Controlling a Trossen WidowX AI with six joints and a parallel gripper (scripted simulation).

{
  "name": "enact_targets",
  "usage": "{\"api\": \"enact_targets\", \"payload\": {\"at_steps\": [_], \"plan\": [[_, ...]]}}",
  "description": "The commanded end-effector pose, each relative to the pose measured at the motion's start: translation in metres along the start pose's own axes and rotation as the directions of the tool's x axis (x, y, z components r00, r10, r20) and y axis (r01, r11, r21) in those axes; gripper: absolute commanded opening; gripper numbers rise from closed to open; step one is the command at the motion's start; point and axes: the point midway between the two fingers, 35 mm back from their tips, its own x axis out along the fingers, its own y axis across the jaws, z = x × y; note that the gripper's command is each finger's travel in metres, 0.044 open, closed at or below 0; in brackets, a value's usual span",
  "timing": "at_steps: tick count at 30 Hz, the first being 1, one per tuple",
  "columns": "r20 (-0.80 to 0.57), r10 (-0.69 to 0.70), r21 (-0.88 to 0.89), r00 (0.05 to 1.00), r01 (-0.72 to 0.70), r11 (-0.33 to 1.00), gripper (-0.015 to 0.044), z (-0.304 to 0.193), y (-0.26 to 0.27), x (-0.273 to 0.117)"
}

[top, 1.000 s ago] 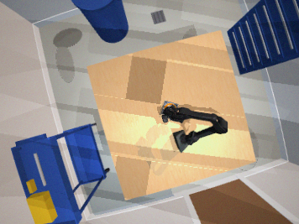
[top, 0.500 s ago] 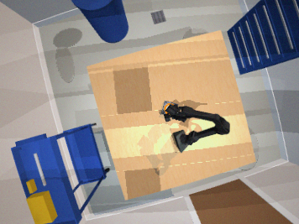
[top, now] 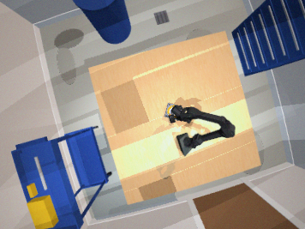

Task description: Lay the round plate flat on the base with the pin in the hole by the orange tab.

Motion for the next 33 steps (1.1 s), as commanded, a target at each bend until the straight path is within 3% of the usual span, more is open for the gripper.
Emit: {"api": "enact_targets", "payload": {"at_steps": [1,8,18,33], "plan": [[0.006,-0.001,0.002,1.0,0.001,1.0,0.0,0.005,-0.003,-0.001],[0.006,0.0,0.002,1.0,0.0,1.0,0.0,0.007,-0.005,-0.003],[0.005,0.001,0.002,1.0,-0.001,1.0,0.0,0.005,-0.005,-0.047],[0.009,-0.003,-0.006,1.0,0.003,1.0,0.0,0.006,-0.004,-0.038]]}}
